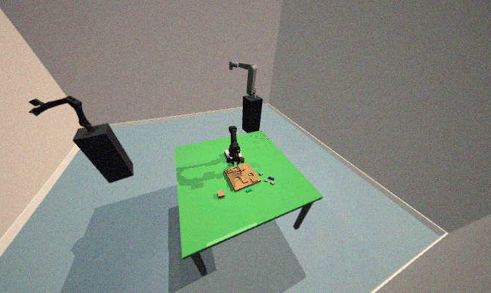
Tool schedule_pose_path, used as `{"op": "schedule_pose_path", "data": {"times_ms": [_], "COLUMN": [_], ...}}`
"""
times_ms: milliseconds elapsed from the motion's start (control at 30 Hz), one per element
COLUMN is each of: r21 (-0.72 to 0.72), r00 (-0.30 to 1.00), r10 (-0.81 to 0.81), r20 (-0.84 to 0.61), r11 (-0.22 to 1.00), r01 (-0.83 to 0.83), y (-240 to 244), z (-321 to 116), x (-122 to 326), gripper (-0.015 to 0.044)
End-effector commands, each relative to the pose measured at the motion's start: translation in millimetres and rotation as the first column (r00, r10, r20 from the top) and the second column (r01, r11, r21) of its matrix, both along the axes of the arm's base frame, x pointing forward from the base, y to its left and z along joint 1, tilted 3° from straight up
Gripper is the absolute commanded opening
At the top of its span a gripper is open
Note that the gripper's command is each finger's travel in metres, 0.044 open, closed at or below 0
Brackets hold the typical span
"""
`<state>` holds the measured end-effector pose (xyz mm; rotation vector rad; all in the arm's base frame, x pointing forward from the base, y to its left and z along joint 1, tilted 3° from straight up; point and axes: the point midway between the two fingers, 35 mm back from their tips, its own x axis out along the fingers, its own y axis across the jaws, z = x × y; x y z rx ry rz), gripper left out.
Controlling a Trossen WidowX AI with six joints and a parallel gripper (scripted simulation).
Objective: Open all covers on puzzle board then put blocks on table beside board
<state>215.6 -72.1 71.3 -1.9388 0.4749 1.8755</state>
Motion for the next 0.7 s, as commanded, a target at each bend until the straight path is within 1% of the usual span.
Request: {"op": "schedule_pose_path", "data": {"times_ms": [0,533,667], "r21": [-0.001,-0.001,-0.001], "r00": [1.000,1.000,1.000], "r10": [0.005,0.005,0.005], "r20": [0.001,0.001,0.001], "r11": [1.000,1.000,1.000], "r01": [-0.005,-0.005,-0.005], "y": [0,1,1], "z": [7,-27,-28], "x": [-1,-1,-1], "gripper": [0.0144,0.0144,0.0144]}}
